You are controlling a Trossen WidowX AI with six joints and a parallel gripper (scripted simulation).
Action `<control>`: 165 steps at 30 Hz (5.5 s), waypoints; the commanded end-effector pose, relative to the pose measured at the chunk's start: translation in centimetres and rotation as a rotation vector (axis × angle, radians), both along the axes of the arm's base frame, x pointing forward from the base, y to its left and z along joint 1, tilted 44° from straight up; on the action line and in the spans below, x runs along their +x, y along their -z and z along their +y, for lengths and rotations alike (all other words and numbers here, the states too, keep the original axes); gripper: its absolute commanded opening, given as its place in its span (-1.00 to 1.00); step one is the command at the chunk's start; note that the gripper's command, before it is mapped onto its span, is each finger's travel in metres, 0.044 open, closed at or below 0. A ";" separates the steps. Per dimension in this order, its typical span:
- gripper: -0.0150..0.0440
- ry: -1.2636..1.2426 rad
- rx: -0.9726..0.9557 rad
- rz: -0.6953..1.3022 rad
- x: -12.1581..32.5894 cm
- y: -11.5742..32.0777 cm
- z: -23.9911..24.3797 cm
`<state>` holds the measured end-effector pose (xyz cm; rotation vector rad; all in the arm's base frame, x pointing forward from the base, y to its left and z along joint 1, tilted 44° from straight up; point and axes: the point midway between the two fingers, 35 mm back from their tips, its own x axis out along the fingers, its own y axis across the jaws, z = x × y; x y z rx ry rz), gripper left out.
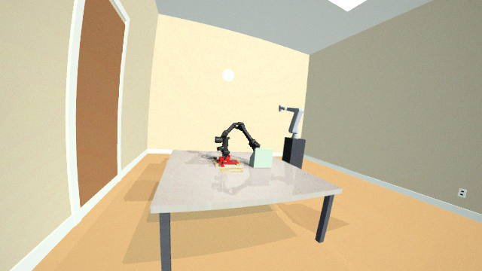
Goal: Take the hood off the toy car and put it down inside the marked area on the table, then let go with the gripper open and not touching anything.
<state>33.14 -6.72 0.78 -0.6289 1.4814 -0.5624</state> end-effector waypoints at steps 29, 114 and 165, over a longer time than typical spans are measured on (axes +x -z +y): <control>-0.49 0.003 0.006 -0.009 0.0 -4.4 4.1; -0.49 0.002 0.019 -0.010 -3.3 13.0 16.3; -0.49 0.003 0.015 -0.011 -3.4 15.6 13.6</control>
